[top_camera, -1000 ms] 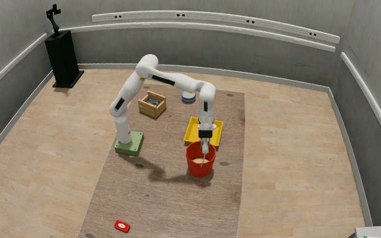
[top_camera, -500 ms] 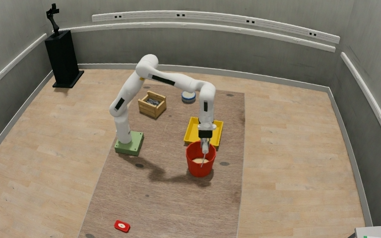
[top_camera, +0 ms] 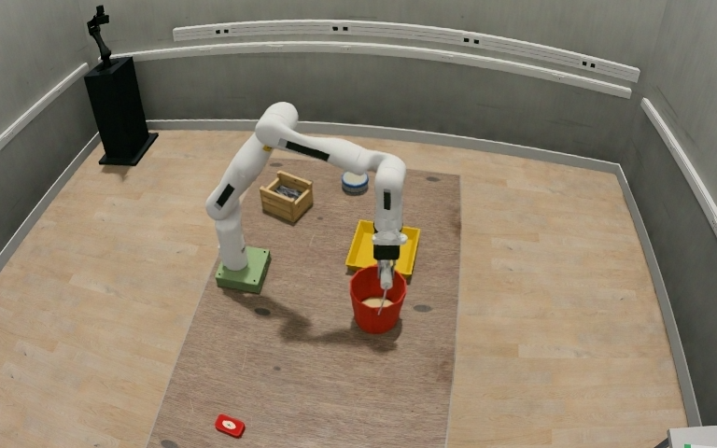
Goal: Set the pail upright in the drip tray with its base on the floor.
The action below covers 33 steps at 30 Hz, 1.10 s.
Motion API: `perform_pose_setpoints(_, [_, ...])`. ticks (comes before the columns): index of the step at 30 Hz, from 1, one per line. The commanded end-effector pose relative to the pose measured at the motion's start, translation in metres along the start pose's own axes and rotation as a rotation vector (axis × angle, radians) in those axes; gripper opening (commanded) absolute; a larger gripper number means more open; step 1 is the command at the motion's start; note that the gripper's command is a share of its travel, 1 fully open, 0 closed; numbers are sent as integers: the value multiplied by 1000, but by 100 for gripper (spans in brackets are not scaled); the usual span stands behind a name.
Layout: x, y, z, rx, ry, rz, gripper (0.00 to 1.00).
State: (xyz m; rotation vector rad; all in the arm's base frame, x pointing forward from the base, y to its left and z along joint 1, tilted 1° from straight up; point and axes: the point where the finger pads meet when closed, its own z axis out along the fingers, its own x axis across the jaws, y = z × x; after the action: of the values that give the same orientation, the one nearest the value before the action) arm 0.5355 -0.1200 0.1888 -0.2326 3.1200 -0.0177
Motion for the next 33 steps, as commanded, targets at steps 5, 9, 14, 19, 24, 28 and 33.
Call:
perform_pose_setpoints(5, [0, 0, -2, 1, -2, 0, 0])
perform_pose_setpoints(9, [0, 0, -4, 1, -2, 0, 0])
perform_pose_setpoints(14, [0, 0, -6, 1, -2, 0, 0])
perform_pose_setpoints(19, [0, 0, -10, 1, -2, 0, 0])
perform_pose_setpoints(24, [0, 0, -17, 1, -2, 0, 0])
perform_pose_setpoints(28, [0, 0, -19, 1, -2, 0, 0])
perform_pose_setpoints(33, [0, 0, -27, 1, -2, 0, 0])
